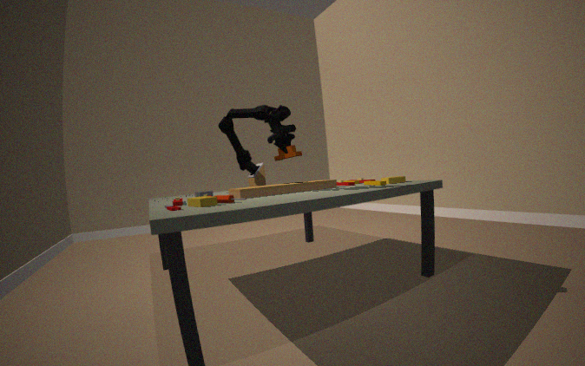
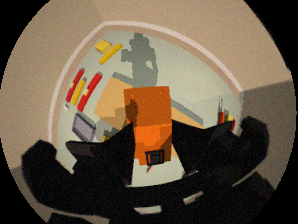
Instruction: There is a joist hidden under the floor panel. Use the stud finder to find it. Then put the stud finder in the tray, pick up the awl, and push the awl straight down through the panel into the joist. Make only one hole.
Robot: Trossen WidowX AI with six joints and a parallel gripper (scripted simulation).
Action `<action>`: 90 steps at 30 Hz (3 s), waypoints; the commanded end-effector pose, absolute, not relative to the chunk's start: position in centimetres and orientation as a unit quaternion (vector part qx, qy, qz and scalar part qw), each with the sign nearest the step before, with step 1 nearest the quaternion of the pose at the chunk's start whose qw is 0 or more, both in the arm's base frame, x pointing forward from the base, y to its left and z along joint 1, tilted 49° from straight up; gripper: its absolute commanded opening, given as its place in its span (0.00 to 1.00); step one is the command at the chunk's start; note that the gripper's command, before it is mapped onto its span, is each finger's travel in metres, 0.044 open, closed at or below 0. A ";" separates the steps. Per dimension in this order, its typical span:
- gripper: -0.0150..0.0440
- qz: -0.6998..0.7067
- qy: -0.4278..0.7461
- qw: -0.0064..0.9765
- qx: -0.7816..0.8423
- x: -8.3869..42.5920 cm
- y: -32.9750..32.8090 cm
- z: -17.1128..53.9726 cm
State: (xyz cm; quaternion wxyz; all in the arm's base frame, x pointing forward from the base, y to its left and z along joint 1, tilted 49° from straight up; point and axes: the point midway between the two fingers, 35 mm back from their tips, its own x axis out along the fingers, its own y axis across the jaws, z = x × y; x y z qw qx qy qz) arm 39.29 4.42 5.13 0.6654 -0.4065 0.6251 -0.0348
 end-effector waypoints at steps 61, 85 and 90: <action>0.25 0.318 0.653 0.370 -0.580 17.6 19.5 -24.8; 0.25 0.317 0.653 0.369 -0.580 17.1 15.8 -27.9; 0.25 0.317 0.653 0.369 -0.580 17.1 15.4 -28.2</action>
